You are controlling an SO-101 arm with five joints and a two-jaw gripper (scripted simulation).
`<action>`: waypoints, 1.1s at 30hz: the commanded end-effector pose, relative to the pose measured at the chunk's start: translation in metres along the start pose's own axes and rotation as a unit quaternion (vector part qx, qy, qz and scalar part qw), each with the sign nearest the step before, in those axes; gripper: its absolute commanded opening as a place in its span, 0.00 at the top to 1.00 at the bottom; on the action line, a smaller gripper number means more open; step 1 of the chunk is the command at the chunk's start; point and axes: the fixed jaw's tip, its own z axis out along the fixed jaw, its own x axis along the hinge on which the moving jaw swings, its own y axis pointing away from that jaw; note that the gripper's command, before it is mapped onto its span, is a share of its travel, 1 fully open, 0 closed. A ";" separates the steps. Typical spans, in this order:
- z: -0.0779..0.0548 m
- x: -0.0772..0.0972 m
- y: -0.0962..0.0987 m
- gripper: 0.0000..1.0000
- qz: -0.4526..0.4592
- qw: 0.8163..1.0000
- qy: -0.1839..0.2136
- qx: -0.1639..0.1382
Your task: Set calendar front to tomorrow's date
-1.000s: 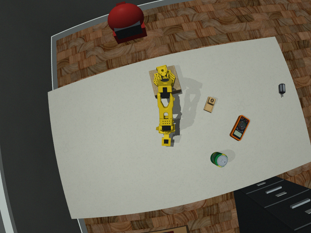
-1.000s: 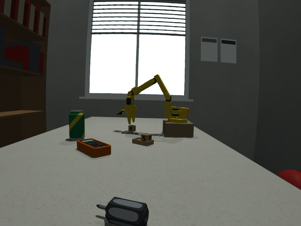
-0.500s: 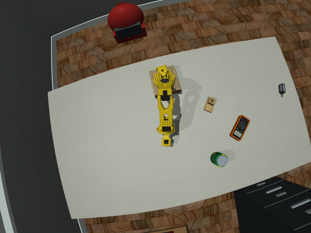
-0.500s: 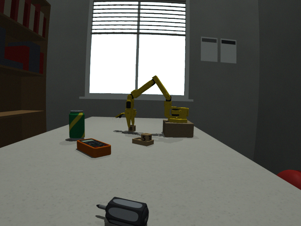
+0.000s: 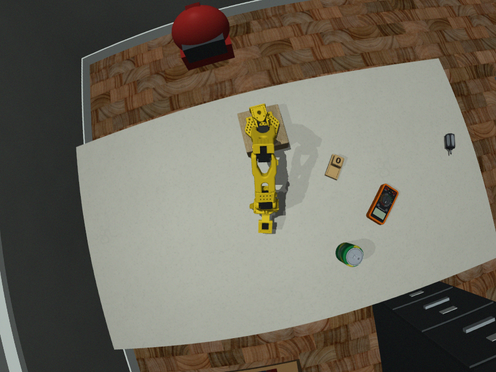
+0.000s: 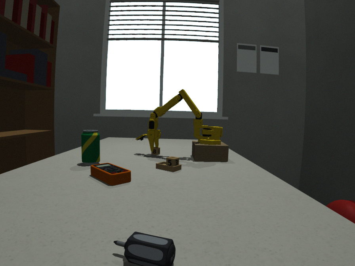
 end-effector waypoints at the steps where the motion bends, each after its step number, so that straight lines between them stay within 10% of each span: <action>1: 0.004 0.005 0.002 0.65 -0.001 1.000 0.009 0.000; 33: 0.004 0.004 -0.006 0.76 -0.001 1.000 0.009 0.000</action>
